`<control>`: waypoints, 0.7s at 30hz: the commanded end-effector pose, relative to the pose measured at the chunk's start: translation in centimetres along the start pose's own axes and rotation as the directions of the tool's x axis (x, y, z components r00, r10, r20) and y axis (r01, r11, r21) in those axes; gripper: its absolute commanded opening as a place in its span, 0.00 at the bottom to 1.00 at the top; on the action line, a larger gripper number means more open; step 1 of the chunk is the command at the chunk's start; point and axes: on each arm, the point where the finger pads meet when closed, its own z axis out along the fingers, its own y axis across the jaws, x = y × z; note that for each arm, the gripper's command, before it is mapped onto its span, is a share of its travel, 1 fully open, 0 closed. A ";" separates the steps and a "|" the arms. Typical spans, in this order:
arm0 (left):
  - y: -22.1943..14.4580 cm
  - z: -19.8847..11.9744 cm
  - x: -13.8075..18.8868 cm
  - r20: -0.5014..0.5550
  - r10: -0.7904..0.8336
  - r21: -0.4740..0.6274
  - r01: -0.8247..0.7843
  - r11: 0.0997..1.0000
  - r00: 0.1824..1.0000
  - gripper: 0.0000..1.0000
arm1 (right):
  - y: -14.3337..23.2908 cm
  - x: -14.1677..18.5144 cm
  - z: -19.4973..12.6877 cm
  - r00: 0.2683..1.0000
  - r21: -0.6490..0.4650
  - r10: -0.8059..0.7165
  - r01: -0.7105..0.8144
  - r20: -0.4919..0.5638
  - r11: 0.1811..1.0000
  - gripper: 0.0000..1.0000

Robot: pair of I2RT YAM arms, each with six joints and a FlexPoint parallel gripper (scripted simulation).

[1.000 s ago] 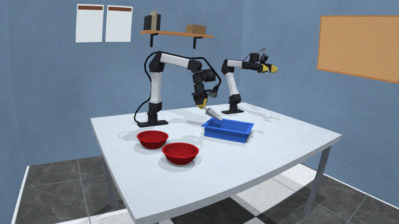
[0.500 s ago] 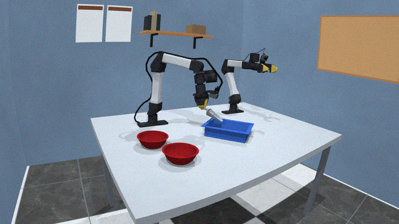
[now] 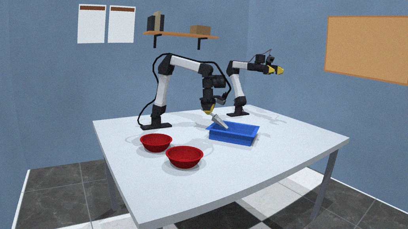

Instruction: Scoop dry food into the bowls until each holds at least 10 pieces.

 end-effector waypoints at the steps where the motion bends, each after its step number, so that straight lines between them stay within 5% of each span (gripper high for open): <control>1: 0.0 -0.1 -0.5 0.013 -0.001 0.000 0.001 1.000 1.000 1.00 | -0.3 -0.4 0.0 1.000 -0.005 0.003 -0.003 -0.026 1.000 0.00; 21: 0.0 -0.1 -0.5 0.013 -0.001 0.000 0.001 1.000 1.000 1.00 | -0.4 -1.0 0.8 0.996 0.000 -0.007 0.007 -0.086 1.000 0.00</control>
